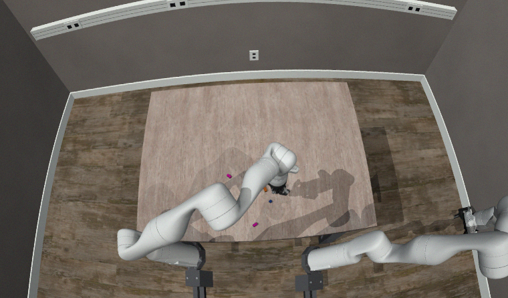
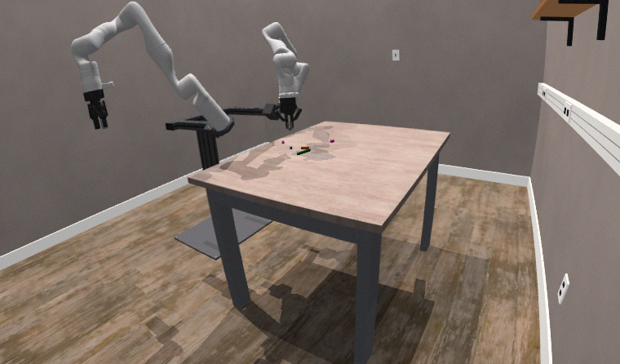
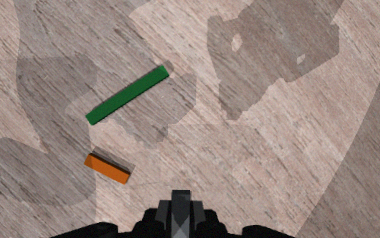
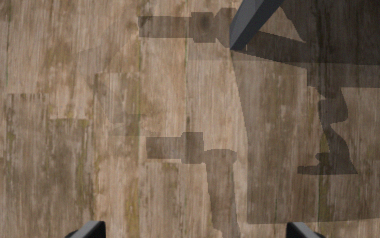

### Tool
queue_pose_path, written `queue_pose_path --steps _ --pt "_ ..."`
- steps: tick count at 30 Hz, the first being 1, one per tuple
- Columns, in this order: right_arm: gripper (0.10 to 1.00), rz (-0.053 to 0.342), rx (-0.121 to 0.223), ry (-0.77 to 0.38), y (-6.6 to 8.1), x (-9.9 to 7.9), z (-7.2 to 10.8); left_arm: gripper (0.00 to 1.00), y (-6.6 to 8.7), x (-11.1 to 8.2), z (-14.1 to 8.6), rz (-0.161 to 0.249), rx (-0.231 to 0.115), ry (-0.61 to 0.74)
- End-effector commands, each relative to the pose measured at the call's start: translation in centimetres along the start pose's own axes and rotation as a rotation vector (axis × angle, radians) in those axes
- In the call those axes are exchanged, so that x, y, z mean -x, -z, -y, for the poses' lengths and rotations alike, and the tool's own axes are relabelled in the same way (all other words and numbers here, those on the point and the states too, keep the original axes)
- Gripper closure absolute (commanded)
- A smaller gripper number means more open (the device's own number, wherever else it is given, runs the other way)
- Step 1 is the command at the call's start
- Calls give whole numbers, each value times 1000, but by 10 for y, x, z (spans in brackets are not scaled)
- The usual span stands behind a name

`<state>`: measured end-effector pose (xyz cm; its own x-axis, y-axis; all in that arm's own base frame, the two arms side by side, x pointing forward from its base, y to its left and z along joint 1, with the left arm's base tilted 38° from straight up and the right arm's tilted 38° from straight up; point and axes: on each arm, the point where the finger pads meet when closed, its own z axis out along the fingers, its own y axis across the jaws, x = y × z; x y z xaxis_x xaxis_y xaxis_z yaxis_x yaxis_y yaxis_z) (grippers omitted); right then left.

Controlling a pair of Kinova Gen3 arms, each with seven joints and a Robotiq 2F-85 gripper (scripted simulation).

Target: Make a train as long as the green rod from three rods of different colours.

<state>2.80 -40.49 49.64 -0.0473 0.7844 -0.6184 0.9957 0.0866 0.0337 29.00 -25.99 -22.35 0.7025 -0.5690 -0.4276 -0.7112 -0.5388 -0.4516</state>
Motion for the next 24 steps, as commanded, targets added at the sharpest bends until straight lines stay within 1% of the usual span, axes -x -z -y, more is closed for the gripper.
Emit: queue_pose_path --steps 1,5,8,11,13,24 --pt "99 1 1 0 1 0 0 861 1 -1 0 -2 1 0" --pt "99 1 1 0 1 0 0 861 -2 -1 0 -2 1 0" --pt "99 1 1 0 1 0 0 861 -7 -1 0 -2 1 0" --pt "99 1 1 0 1 0 0 861 -16 -1 0 -2 1 0" --pt "99 1 1 0 1 0 0 861 -16 -1 0 -2 1 0" --pt "99 1 1 0 1 0 0 861 -63 -1 0 -2 1 0"
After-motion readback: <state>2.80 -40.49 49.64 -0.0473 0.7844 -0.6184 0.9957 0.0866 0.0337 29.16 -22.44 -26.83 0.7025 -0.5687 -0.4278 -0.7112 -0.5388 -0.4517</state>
